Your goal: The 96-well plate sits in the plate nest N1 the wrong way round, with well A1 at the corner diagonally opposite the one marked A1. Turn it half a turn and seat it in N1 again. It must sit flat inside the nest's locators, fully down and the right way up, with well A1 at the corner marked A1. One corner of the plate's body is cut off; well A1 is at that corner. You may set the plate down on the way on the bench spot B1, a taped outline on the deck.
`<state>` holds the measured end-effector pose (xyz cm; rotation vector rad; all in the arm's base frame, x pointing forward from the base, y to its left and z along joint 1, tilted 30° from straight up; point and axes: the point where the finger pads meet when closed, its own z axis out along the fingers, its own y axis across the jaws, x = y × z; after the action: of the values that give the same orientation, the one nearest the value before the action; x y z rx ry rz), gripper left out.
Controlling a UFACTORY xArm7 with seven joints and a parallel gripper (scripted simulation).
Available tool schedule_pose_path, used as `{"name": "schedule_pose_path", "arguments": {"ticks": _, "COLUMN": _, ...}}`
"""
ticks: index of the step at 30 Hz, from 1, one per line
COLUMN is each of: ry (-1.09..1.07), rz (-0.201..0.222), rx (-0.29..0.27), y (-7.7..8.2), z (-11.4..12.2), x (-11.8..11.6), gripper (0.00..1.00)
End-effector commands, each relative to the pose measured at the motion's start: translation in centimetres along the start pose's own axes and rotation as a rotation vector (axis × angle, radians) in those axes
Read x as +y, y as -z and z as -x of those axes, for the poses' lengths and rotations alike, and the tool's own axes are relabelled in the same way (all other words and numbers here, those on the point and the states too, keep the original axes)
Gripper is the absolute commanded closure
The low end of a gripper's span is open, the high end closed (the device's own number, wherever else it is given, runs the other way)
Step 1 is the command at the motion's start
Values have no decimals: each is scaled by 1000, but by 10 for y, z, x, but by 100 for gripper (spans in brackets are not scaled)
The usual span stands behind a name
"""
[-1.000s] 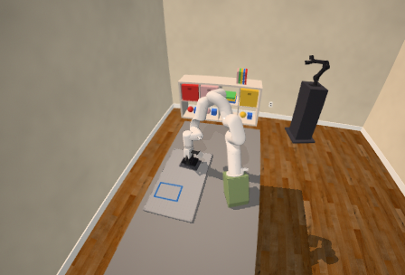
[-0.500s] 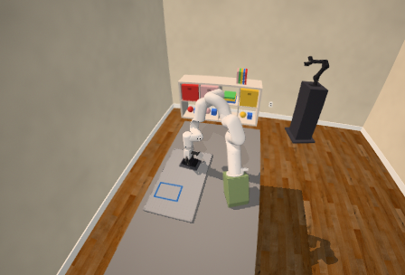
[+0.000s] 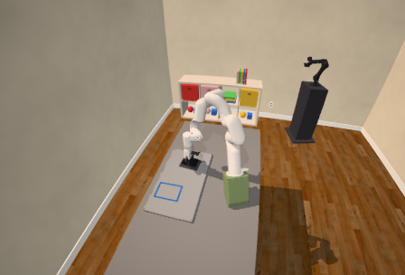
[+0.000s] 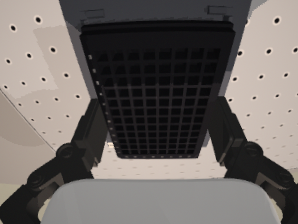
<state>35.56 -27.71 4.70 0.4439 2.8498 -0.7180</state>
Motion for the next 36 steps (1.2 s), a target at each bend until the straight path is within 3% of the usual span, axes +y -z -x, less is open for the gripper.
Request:
{"name": "schedule_pose_path", "arguments": {"ticks": 1, "ry": 0, "rz": 1, "rx": -2, "y": 0, "z": 1, "x": 0, "gripper": 100}}
{"name": "schedule_pose_path", "arguments": {"ticks": 36, "ry": 0, "rz": 1, "rx": -2, "y": -5, "z": 1, "x": 0, "gripper": 100}}
